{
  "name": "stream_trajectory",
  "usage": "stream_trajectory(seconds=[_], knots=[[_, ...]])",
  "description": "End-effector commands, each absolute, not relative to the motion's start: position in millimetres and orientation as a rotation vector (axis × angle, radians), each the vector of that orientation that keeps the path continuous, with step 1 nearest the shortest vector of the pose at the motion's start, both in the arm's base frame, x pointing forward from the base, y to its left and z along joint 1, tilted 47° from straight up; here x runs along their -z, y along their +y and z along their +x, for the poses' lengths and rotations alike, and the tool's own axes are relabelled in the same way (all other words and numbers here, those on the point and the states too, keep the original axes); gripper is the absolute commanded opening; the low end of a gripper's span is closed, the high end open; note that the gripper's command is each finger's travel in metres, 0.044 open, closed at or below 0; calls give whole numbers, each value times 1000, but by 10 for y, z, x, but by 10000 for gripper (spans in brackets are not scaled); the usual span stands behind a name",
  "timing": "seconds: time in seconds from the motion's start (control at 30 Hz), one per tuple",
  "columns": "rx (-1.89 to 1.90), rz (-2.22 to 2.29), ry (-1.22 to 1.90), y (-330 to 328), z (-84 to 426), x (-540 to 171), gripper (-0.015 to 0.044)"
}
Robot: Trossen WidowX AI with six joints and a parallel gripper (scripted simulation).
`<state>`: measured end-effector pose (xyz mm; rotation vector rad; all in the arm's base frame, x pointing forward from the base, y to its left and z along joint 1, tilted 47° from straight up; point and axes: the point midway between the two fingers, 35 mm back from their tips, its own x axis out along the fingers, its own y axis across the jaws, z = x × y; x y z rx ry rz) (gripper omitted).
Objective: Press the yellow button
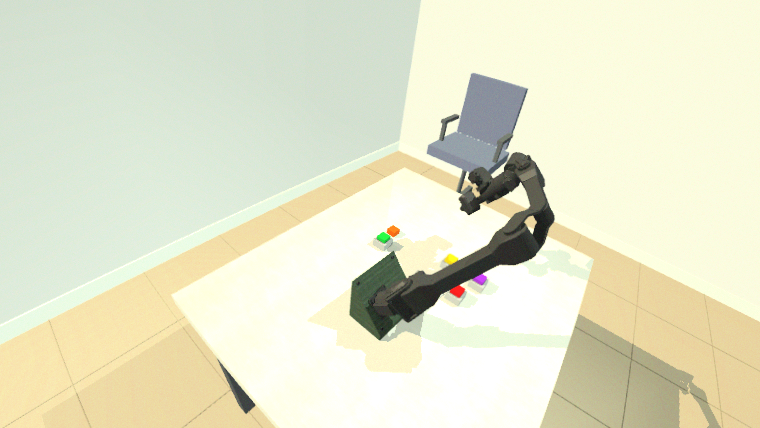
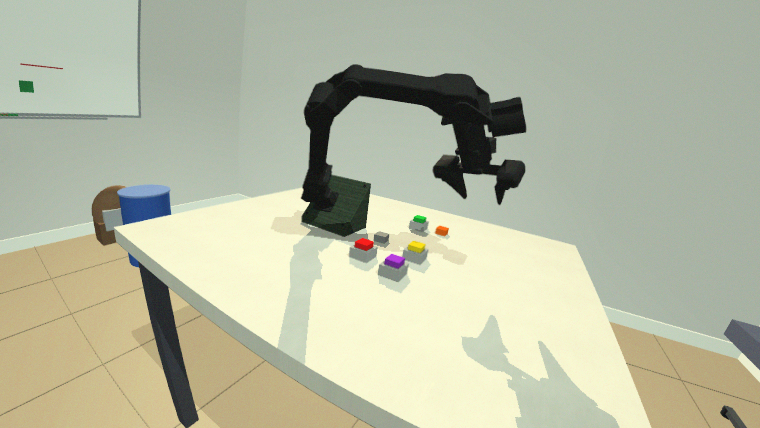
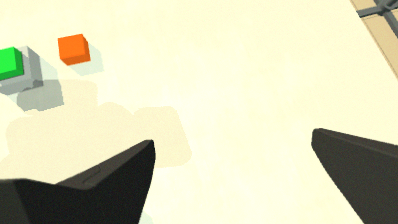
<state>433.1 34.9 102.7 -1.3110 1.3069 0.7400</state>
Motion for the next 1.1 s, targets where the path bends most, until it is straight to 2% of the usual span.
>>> stream_trajectory(seconds=[0.0, 0.33, 0.6, 1.03, 1.07], knots=[[-729, -1301, 1316, 348, 4319, -1022, 400], [-4, -846, 1633, 219, 3653, -863, 400], [659, -583, 1547, 77, 3185, -905, 400], [711, -565, 1525, 65, 3151, -915, 400], [711, -565, 1525, 51, 3151, -901, 374]])
